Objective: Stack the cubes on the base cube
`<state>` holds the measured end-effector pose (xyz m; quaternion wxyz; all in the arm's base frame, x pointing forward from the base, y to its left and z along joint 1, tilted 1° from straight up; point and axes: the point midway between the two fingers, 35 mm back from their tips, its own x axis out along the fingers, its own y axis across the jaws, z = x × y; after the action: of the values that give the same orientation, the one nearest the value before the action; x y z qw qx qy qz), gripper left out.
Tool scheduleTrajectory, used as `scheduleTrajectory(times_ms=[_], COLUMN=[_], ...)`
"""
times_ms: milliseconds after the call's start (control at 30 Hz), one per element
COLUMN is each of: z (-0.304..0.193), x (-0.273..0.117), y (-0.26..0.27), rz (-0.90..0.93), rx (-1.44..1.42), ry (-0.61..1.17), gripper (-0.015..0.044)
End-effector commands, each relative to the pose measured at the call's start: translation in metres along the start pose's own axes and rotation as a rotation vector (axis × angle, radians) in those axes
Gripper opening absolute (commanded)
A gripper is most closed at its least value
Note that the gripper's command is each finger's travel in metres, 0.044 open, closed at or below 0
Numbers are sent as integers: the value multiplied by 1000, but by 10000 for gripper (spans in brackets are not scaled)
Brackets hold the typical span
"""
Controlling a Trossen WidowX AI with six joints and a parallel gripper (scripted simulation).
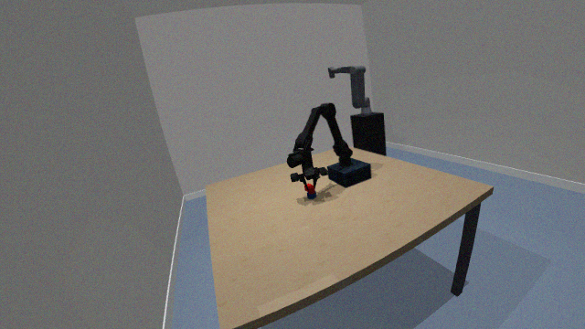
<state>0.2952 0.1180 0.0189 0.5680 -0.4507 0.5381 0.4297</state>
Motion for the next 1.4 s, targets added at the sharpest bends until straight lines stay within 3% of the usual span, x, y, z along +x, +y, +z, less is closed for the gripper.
scheduleTrajectory(times_ms=[0, 700, 833, 1367], z=[-1, -1, -1, 0], x=[3, 4, 4, -16], y=[0, 0, 0, 0], rz=[-1, -1, -1, 1], rx=[-4, 3, 3, 0], ry=[2, 2, 2, 0], gripper=[105, 105, 205, 205])
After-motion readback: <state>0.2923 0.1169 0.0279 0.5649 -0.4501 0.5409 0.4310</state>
